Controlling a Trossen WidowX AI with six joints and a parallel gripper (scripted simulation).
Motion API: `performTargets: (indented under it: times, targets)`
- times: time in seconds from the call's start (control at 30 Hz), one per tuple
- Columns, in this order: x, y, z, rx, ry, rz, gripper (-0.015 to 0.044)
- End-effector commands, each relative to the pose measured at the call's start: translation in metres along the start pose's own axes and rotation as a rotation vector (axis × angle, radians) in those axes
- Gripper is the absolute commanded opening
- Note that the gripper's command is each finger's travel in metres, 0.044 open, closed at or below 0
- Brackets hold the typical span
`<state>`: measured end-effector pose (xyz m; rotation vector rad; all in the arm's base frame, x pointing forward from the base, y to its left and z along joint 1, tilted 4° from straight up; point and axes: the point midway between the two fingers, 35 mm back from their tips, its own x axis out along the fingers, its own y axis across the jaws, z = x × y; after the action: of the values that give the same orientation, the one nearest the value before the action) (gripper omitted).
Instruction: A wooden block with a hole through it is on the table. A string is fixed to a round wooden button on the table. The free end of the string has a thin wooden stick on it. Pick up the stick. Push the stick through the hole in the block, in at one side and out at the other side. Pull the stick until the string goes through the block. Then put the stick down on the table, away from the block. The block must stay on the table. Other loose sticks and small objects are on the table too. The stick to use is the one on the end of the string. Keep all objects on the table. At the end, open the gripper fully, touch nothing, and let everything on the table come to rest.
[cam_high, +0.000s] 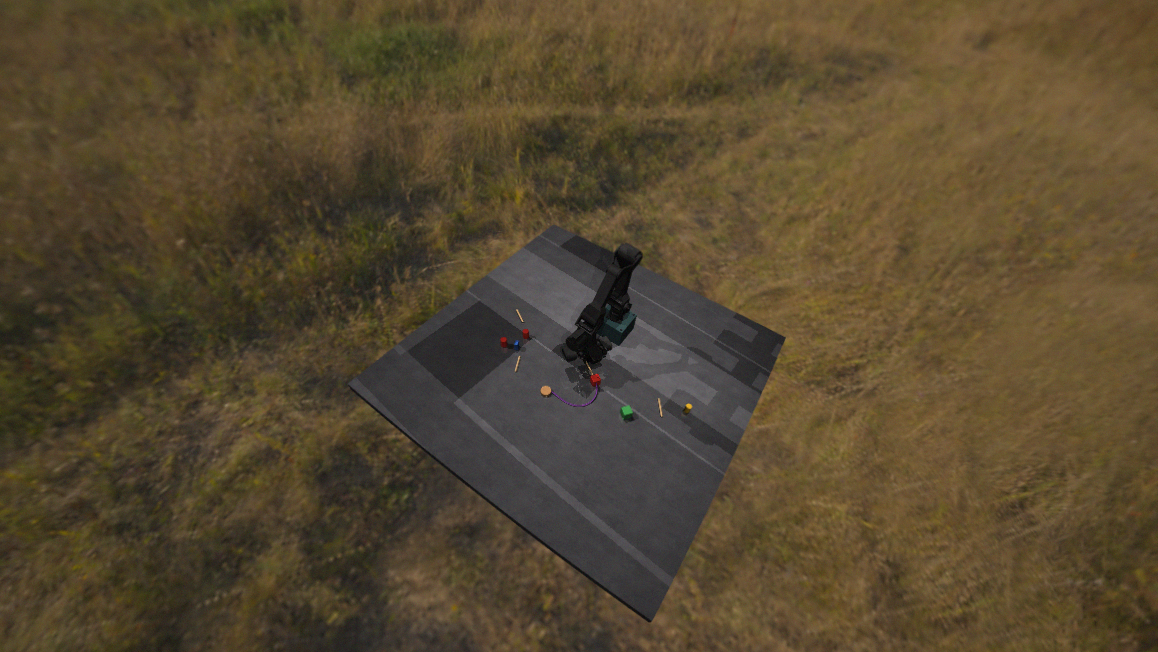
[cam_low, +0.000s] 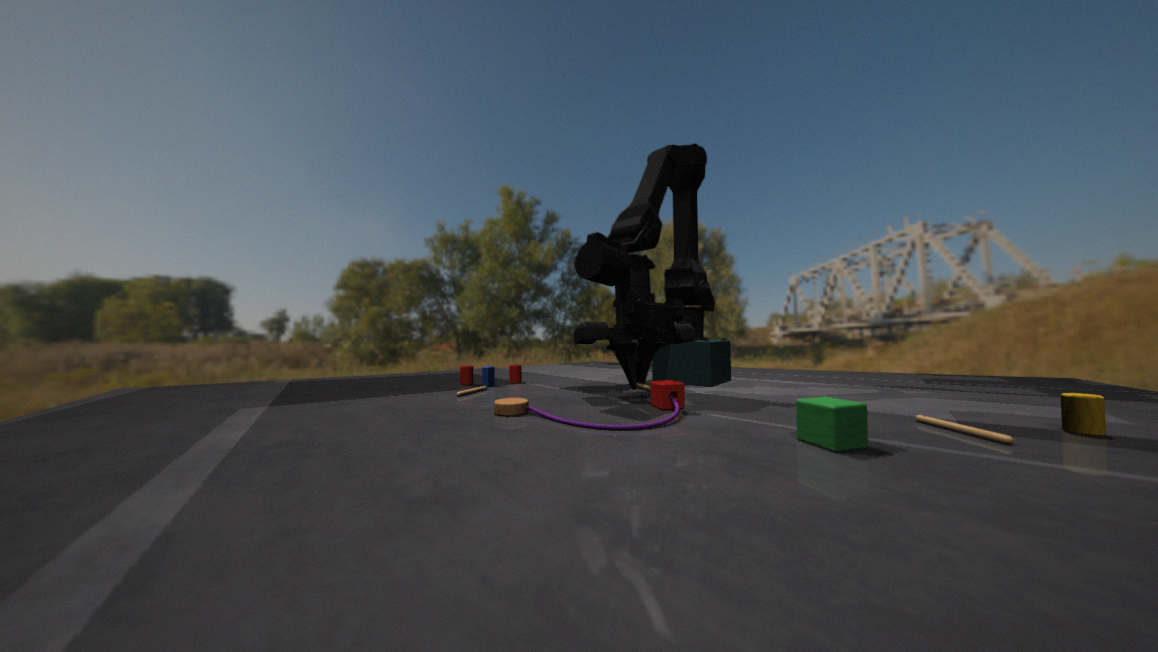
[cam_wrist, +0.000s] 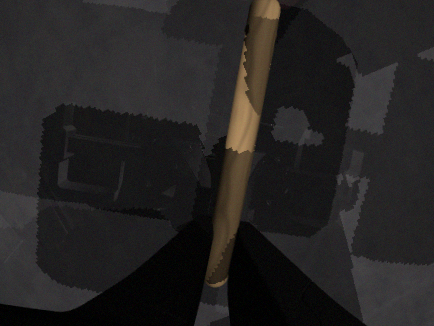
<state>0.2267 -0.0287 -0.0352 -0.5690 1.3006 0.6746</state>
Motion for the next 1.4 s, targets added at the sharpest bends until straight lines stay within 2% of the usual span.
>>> performTargets:
  times: [0.0, 0.77, 1.2, 1.37]
  targets:
    - [-0.001, 0.001, -0.006, 0.007, -0.004, 0.000, 0.0000]
    - [-0.006, 0.003, -0.031, 0.033, -0.002, -0.002, 0.0000]
    - [0.008, 0.003, -0.046, 0.037, -0.002, 0.004, 0.0000]
    - [0.006, 0.002, -0.044, 0.041, 0.000, 0.001, 0.0131]
